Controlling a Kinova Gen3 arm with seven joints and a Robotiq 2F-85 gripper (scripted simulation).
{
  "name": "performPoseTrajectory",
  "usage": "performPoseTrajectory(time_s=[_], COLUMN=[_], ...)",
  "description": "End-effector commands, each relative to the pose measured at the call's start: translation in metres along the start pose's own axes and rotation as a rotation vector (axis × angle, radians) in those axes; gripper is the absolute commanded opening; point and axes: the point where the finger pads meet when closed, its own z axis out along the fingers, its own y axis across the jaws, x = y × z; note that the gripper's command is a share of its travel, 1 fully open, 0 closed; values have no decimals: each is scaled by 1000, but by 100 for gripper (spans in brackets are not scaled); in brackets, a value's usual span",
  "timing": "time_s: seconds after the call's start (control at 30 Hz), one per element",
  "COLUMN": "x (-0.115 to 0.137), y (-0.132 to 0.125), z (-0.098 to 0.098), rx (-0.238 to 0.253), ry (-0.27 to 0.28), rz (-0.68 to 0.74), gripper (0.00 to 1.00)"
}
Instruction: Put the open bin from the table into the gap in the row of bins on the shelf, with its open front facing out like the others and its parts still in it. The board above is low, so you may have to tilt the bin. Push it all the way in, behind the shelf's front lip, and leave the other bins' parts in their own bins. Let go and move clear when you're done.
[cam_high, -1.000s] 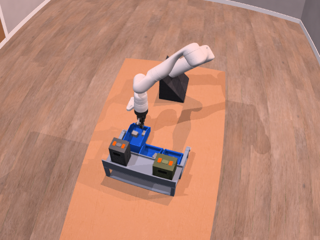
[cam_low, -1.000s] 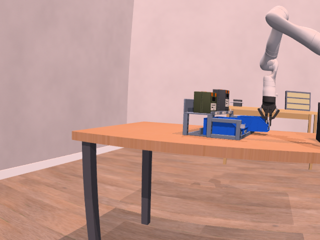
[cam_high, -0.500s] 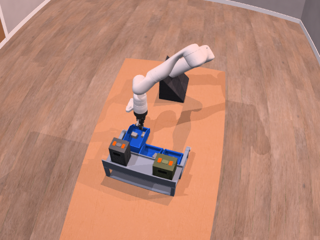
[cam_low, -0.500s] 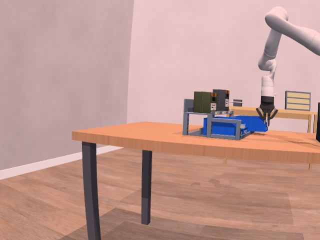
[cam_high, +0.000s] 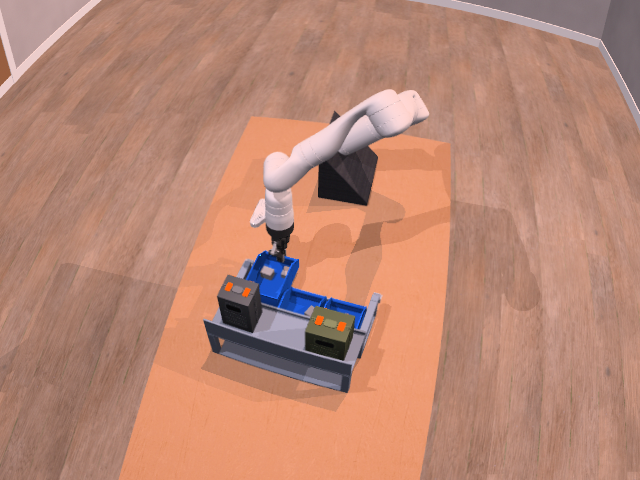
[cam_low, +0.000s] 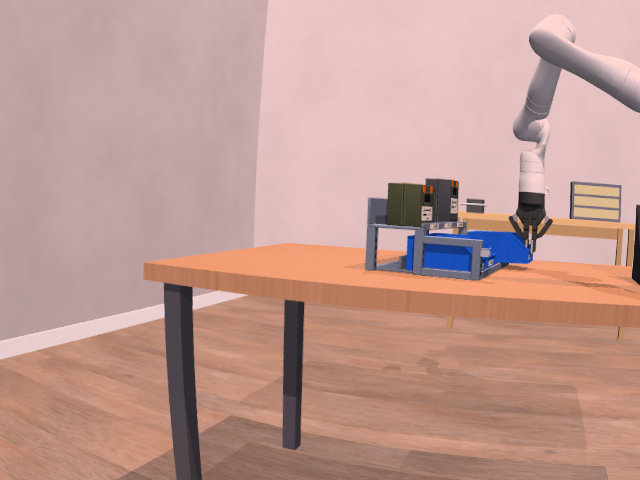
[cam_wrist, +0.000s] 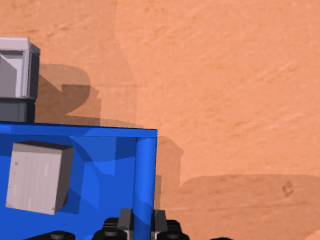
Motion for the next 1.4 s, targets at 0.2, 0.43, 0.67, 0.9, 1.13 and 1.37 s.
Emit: performPoseTrajectory(time_s=[0.2,0.43,0.67,0.9,1.13,1.37], x=[1,1,1,0,1,1], y=[-1,-11,-11,-14,-20,-20], z=[-2,-1,-1,-1,-1,-1], rx=[3,3,3,2,3,3], ry=[2,2,2,1,2,2], rz=[0,0,0,0,0,0], gripper=[10,10,10,10,10,10])
